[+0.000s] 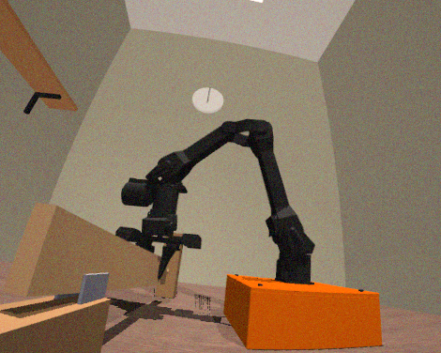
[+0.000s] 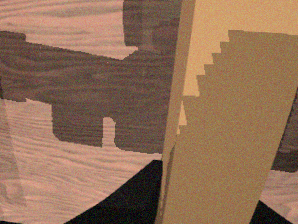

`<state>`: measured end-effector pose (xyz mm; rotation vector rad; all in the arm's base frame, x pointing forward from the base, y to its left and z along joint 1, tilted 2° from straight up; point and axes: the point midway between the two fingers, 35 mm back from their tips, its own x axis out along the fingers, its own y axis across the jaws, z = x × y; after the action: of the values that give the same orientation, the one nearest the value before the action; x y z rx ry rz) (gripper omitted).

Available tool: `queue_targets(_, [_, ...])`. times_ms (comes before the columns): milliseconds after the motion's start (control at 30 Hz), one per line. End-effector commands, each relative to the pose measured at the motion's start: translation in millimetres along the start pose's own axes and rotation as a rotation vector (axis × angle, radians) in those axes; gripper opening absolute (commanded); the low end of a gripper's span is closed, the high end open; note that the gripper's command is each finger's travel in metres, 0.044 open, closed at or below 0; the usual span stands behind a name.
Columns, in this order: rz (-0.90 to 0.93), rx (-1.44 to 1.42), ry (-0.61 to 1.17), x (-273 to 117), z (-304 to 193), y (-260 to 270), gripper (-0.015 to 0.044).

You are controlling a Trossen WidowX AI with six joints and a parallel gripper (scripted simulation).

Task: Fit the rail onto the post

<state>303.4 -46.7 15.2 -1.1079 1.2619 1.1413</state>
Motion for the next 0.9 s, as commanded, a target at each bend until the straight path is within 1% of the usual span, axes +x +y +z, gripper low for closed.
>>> queue_targets(0, [-0.026,-0.002,-0.008,-9.7,1.1,-4.5,0.0])
queue_targets(867, [-0.026,-0.002,-0.008,-22.2,1.0,-3.8,0.0])
